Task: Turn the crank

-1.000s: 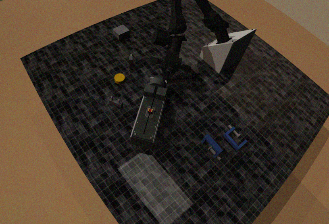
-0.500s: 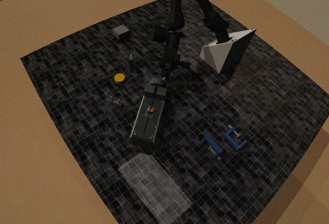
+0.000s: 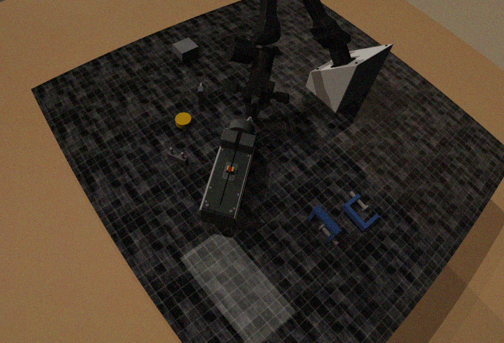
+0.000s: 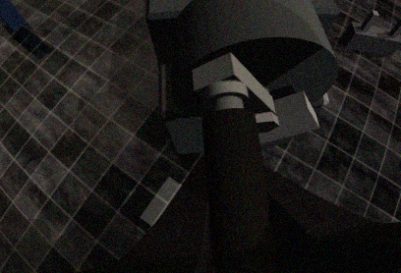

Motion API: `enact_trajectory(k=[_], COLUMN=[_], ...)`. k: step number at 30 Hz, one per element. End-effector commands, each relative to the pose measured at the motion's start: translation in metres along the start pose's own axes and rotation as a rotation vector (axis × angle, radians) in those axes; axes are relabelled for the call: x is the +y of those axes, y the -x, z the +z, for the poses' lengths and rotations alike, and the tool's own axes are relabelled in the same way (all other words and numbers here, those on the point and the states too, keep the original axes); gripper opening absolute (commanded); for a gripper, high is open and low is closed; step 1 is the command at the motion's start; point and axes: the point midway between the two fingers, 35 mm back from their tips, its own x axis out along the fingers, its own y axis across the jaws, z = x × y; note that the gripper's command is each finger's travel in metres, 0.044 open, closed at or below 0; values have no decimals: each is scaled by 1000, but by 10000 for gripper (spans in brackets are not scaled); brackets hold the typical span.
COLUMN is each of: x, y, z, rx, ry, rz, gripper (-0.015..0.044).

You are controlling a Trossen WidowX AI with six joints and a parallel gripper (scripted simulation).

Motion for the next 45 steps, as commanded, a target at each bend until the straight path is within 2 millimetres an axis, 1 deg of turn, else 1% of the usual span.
enact_trajectory(k=[1,45], x=[-8,-15], y=[4,5], z=[4,4], rx=[-12,-12], ry=[-4,-4], rz=[-18,-19], gripper=[0,0])
